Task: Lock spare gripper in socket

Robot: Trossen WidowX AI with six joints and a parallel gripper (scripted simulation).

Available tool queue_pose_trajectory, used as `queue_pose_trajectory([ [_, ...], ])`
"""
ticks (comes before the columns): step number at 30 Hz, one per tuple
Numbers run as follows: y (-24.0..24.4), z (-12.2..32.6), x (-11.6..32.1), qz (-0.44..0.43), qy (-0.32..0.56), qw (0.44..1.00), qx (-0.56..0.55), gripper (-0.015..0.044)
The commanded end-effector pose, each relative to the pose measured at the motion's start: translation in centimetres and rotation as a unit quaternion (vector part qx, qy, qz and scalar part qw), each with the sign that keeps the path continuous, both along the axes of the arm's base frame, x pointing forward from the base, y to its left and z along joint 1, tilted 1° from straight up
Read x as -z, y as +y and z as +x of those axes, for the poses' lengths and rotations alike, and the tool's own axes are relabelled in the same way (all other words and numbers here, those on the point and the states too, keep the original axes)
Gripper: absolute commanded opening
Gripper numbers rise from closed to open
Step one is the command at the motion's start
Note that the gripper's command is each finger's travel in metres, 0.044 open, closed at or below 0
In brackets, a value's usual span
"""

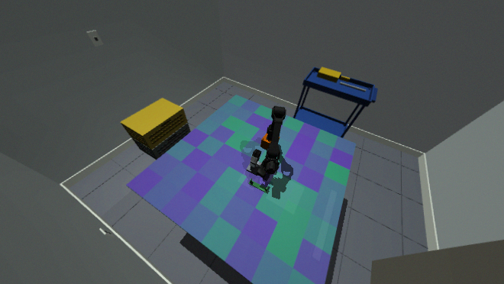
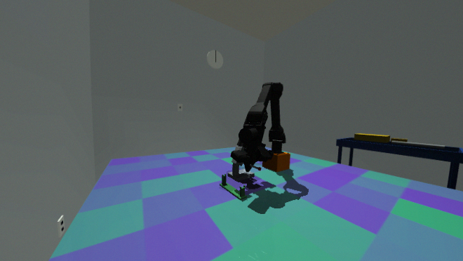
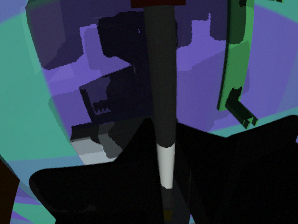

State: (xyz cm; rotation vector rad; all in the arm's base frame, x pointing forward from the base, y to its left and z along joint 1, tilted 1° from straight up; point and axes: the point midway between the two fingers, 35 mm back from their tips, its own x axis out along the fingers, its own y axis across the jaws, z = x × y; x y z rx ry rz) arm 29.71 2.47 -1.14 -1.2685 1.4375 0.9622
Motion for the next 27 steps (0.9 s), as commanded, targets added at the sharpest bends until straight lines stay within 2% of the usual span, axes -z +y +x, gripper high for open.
queue_pose_trajectory([
  [1, -0.3, -0.1, 0.1, -0.002, 0.001, 1.0, -0.001, 0.0],
  [27, -1.7, -0.3, 0.1, -0.002, -0.003, 1.0, -0.001, 0.0],
])
